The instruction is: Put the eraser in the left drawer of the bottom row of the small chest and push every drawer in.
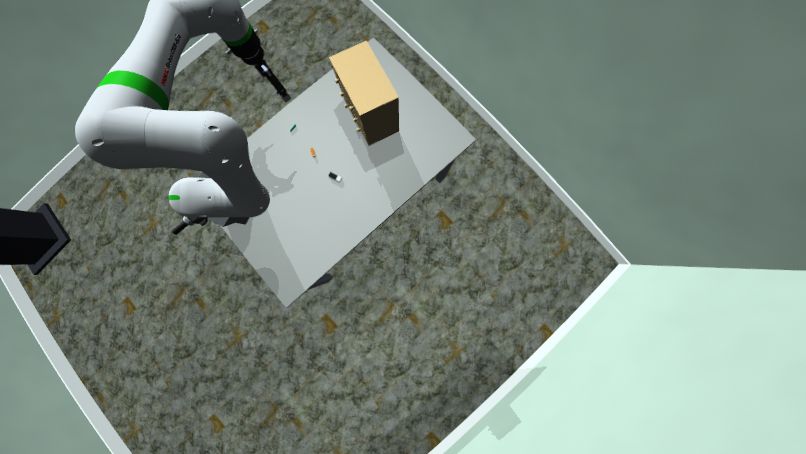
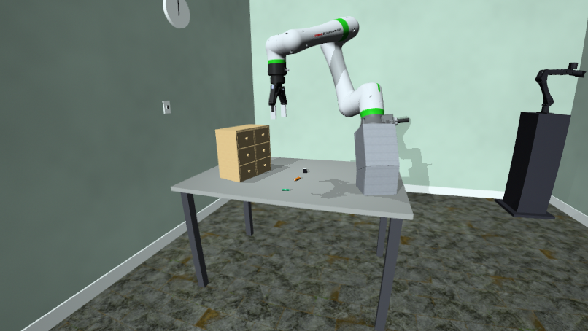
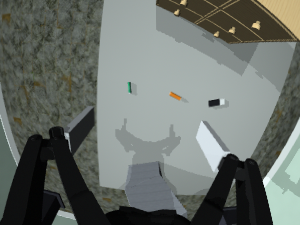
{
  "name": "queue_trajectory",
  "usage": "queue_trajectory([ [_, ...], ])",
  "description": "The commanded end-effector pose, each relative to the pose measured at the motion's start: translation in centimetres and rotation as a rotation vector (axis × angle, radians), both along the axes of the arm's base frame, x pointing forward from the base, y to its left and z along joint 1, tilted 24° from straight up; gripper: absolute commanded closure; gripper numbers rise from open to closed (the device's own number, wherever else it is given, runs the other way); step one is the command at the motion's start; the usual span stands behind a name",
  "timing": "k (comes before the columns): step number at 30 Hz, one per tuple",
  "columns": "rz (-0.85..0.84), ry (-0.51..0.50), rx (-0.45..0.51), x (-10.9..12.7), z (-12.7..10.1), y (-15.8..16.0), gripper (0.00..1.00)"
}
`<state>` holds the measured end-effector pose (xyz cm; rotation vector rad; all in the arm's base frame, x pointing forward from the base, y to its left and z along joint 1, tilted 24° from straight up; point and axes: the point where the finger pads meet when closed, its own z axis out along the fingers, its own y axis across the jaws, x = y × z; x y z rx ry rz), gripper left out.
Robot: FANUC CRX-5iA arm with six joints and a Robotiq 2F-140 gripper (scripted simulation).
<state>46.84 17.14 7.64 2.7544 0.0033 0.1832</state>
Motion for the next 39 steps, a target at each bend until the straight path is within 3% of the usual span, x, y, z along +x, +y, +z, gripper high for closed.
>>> queue_trajectory([
  [1,0.003,-0.013,-0.008,0.2,0.1,0.3,0.00],
  [10,0.000,-0.014,-0.008,0.2,0.0,0.3,0.00],
  [12,-0.048,-0.035,-0.003,0.9,-2.2,-0.6,0.00],
  [14,-0.143,-0.072,0.010,1.7,-6.7,-2.4,0.00],
  [16,-0.143,-0.072,0.010,1.7,-6.7,-2.4,0.00],
  [17,-0.187,-0.087,0.017,1.9,-8.8,-3.3,0.00],
  [19,-0.187,-0.087,0.017,1.9,-8.8,-3.3,0.00],
  [21,-0.234,-0.100,0.026,2.0,-11.0,-4.3,0.00],
  [39,-0.214,-0.163,0.016,2.6,-11.5,-4.7,0.00],
])
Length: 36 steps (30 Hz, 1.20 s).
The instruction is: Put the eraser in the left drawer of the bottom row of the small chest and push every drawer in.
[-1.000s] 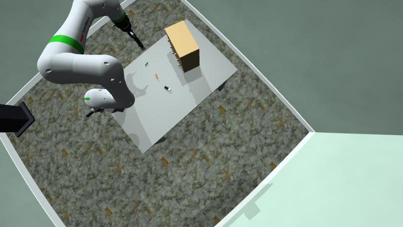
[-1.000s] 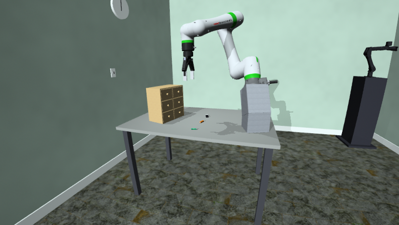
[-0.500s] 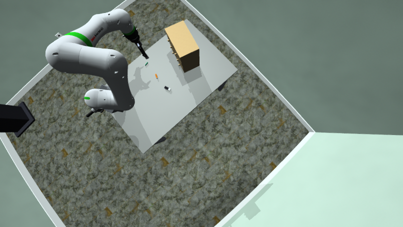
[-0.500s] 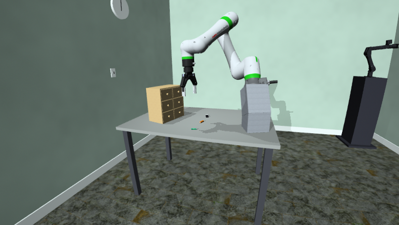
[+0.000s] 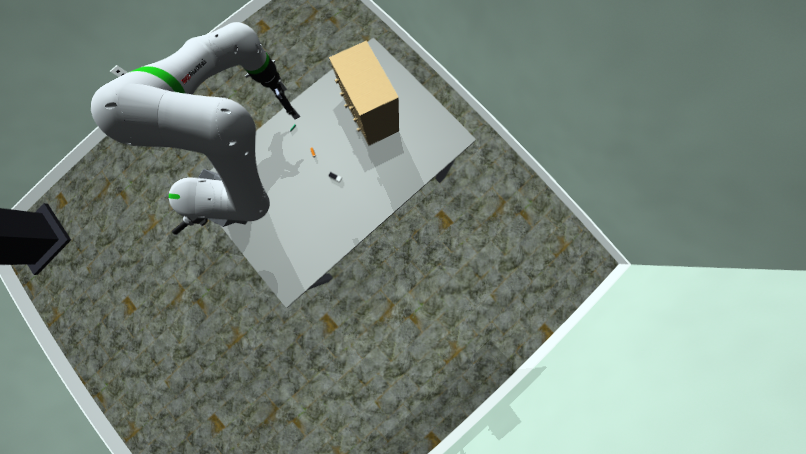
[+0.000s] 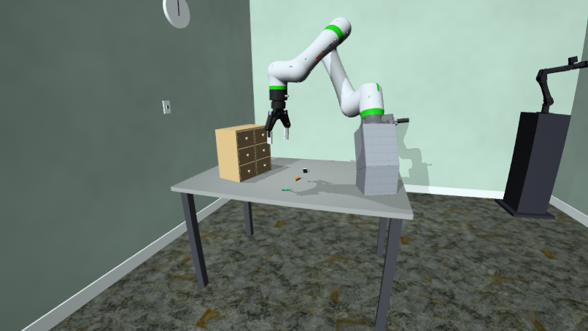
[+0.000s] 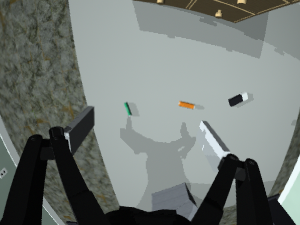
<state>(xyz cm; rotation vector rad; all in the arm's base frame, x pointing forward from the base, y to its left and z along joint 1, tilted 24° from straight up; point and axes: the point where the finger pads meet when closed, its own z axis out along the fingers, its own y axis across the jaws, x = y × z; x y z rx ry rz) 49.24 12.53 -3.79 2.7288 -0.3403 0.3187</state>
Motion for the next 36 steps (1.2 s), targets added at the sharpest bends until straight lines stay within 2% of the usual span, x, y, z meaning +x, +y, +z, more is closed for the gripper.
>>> queue_trajectory([
  [1,0.010,-0.031,-0.009,0.3,-0.2,-0.2,0.00],
  [12,0.066,-0.182,-0.056,1.8,-1.1,-1.0,0.00],
  [14,0.066,-0.182,-0.056,1.8,-1.1,-1.0,0.00],
  [29,0.156,-0.429,-0.133,4.4,-2.6,-2.3,0.00],
  [31,0.156,-0.429,-0.133,4.4,-2.6,-2.3,0.00],
  [36,0.194,-0.530,-0.163,5.4,-3.3,-2.8,0.00],
])
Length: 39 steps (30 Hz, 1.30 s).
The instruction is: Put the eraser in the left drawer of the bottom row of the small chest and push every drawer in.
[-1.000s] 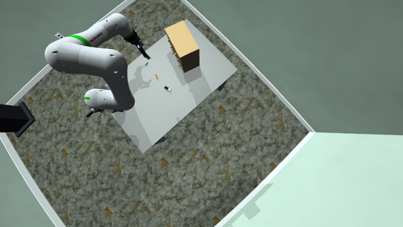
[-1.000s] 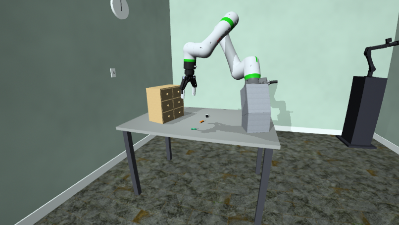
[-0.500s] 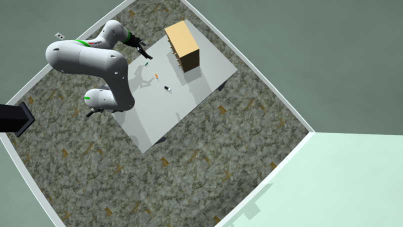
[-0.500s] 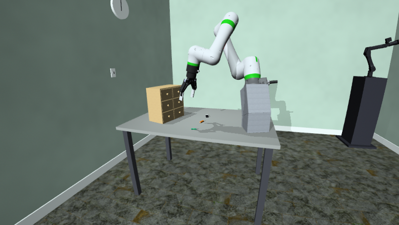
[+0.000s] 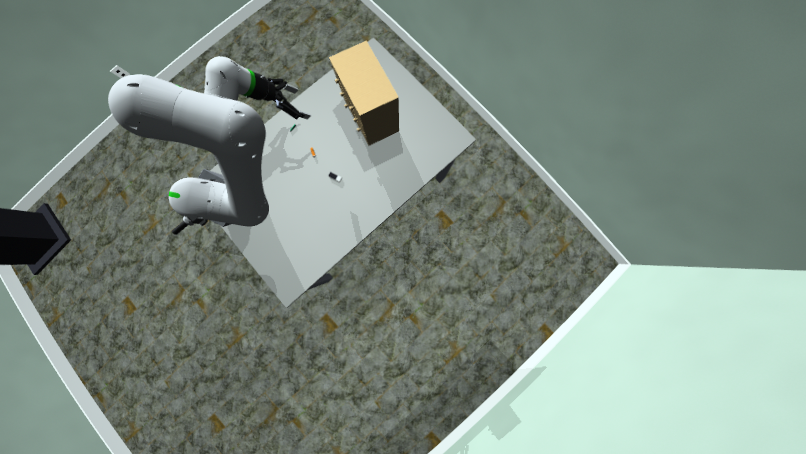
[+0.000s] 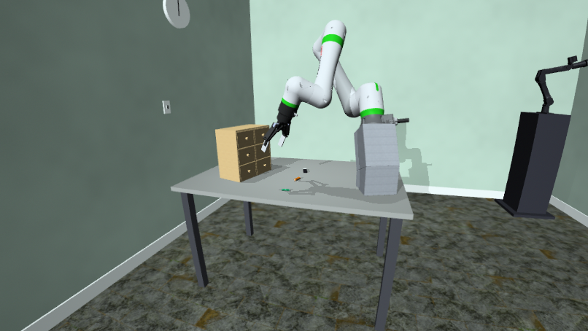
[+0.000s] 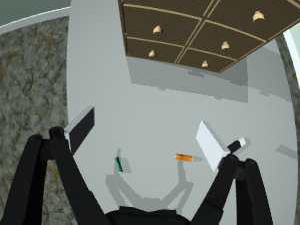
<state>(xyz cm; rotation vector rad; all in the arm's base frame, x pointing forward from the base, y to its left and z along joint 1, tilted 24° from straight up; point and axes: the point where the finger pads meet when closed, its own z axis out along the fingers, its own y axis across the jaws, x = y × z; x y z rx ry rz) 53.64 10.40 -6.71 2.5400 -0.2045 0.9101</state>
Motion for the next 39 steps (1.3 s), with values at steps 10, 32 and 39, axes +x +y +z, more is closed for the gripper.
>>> queue_trajectory([
  [10,0.145,-0.385,-0.103,3.7,-2.0,-2.1,0.00],
  [32,0.238,-0.633,-0.180,6.2,-3.6,-3.4,0.00],
  [39,0.246,-0.653,-0.186,6.4,-3.7,-3.6,0.00],
])
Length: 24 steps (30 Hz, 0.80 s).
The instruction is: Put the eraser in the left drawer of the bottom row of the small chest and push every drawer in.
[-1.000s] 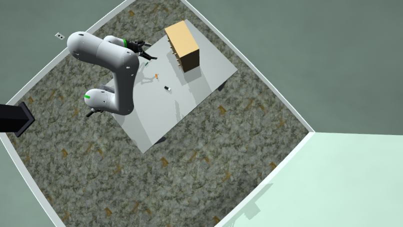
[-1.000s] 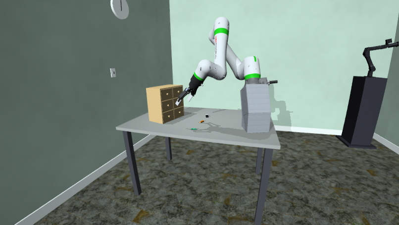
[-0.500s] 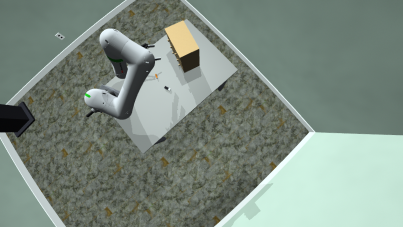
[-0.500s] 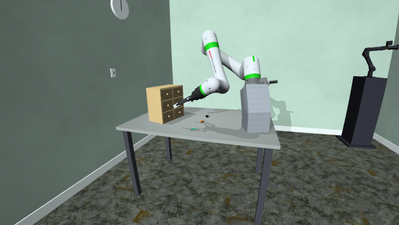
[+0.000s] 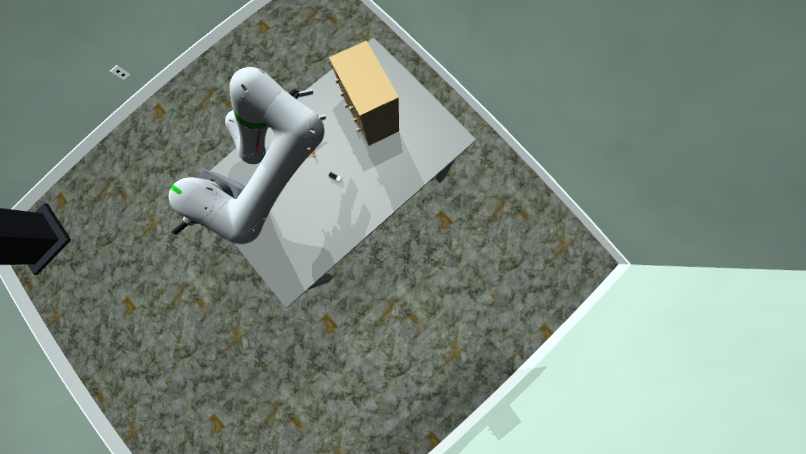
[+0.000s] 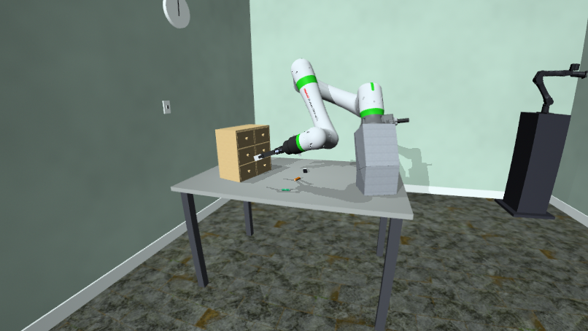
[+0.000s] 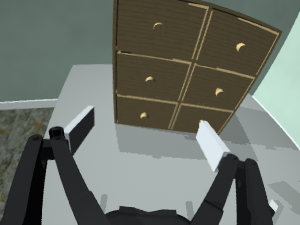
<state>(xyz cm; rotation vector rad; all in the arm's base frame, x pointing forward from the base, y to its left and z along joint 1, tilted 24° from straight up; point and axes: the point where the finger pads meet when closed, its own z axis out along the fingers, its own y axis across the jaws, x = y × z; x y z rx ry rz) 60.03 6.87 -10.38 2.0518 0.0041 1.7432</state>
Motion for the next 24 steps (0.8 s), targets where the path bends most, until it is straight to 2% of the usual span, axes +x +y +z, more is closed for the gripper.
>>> queue_trajectory([
  [1,0.002,-0.004,-0.001,0.03,-0.03,-0.02,0.00],
  [4,0.002,-0.004,-0.001,0.04,-0.03,-0.02,0.00],
  [5,0.002,-0.004,-0.001,0.04,-0.03,-0.02,0.80],
  [24,0.002,-0.004,-0.001,0.04,-0.03,-0.02,0.80],
])
